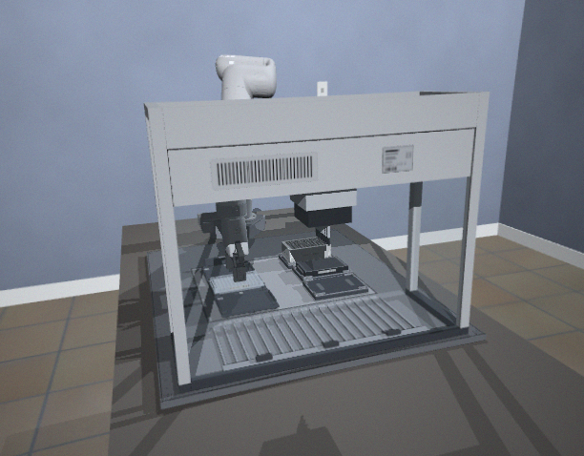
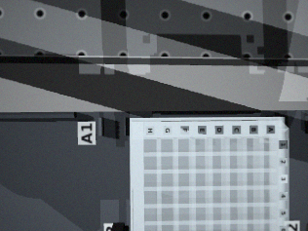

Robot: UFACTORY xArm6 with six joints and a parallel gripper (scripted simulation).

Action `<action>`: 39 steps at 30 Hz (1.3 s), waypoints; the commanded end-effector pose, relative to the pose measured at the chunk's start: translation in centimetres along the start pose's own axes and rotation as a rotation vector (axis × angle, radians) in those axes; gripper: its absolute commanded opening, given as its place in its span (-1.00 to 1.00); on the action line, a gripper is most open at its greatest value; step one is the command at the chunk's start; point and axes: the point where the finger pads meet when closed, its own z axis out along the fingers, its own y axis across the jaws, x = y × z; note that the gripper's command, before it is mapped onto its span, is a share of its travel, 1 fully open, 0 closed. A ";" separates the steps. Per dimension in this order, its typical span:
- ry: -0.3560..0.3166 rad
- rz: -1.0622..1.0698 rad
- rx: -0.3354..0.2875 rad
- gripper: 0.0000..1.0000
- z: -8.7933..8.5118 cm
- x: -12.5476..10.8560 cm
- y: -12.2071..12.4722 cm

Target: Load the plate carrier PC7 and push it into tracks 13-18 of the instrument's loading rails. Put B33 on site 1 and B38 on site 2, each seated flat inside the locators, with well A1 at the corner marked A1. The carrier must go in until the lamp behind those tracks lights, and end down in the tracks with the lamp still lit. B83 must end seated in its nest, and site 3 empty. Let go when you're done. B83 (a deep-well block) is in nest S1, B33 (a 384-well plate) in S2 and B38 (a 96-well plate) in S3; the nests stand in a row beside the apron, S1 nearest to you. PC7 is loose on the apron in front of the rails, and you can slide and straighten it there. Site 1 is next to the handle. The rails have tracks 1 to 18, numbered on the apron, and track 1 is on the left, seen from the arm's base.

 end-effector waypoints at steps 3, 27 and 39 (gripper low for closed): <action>0.001 0.000 0.005 1.00 -1.3 0.0 -0.2; 0.002 0.000 0.005 1.00 -5.0 0.0 -0.2; 0.002 0.000 0.005 1.00 -6.6 0.0 -0.2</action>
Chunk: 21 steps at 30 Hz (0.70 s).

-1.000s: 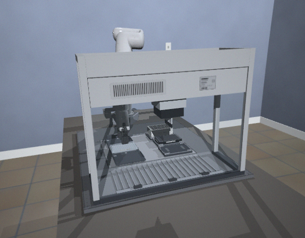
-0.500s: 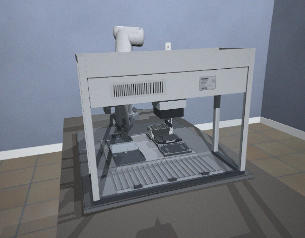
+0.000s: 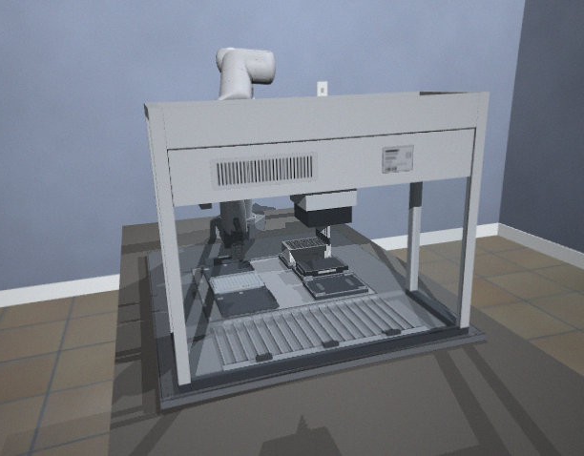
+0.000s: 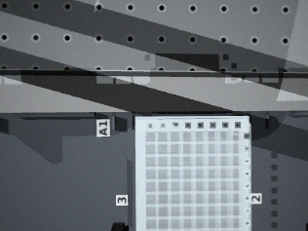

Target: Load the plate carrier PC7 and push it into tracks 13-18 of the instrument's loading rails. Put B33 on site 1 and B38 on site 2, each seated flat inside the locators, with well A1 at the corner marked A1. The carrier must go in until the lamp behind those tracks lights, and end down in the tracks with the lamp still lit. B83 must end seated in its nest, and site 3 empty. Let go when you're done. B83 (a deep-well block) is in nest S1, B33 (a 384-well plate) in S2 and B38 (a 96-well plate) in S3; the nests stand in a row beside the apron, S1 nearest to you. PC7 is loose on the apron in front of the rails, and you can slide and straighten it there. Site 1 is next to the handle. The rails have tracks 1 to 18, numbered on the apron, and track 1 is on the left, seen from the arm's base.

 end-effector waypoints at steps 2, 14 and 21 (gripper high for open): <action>0.001 0.000 0.005 1.00 -1.2 0.0 -0.2; 0.001 0.000 0.005 1.00 -2.8 0.0 -0.1; 0.001 0.000 0.005 1.00 -3.6 0.0 -0.1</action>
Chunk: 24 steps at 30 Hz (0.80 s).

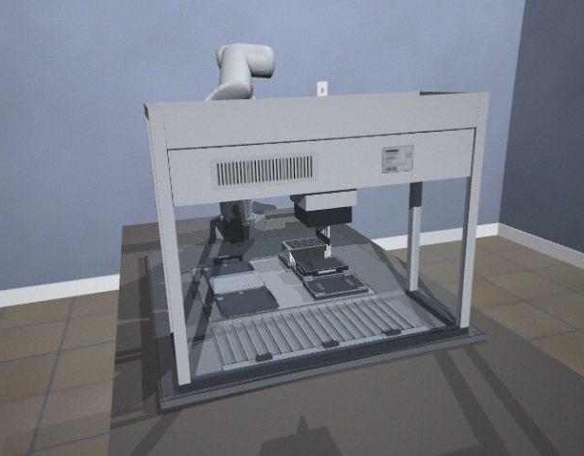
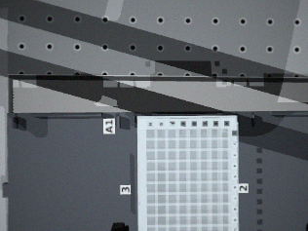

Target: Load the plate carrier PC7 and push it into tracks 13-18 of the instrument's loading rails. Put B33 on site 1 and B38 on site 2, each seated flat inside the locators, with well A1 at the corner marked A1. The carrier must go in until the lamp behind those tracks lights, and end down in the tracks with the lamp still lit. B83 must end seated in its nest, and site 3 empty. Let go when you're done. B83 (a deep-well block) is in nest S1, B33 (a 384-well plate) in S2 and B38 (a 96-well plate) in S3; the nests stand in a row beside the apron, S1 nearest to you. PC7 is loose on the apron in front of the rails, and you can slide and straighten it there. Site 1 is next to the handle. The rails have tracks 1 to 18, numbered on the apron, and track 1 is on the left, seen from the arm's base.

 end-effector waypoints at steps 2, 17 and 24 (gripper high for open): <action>0.001 0.000 0.004 1.00 -0.5 0.0 -0.1; 0.001 0.013 0.004 1.00 -0.5 -2.0 0.0; 0.001 0.013 0.004 1.00 -0.5 -4.5 0.1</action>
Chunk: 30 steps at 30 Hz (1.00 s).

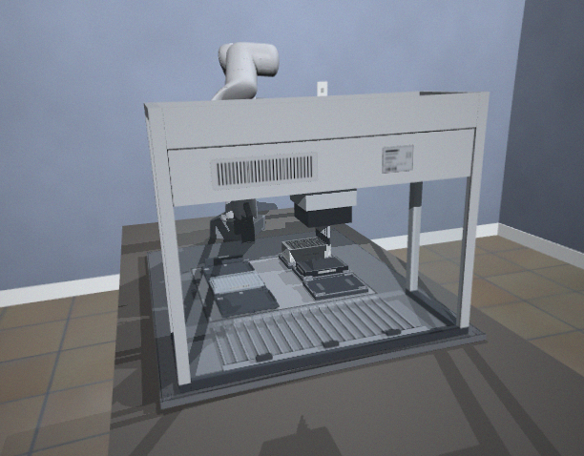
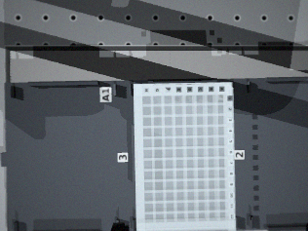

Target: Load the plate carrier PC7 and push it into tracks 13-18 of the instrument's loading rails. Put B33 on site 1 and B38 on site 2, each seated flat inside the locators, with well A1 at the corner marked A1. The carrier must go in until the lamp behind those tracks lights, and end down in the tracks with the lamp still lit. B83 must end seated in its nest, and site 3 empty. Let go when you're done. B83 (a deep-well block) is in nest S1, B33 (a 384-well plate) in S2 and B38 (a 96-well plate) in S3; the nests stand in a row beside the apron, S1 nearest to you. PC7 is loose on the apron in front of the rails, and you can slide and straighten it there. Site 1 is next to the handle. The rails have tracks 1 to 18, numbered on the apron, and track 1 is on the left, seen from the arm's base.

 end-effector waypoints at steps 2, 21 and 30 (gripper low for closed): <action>0.002 0.000 0.005 1.00 -0.2 -2.6 0.0; 0.001 0.000 0.005 1.00 -0.2 -11.1 0.6; 0.001 0.000 0.005 1.00 -0.2 -14.7 0.8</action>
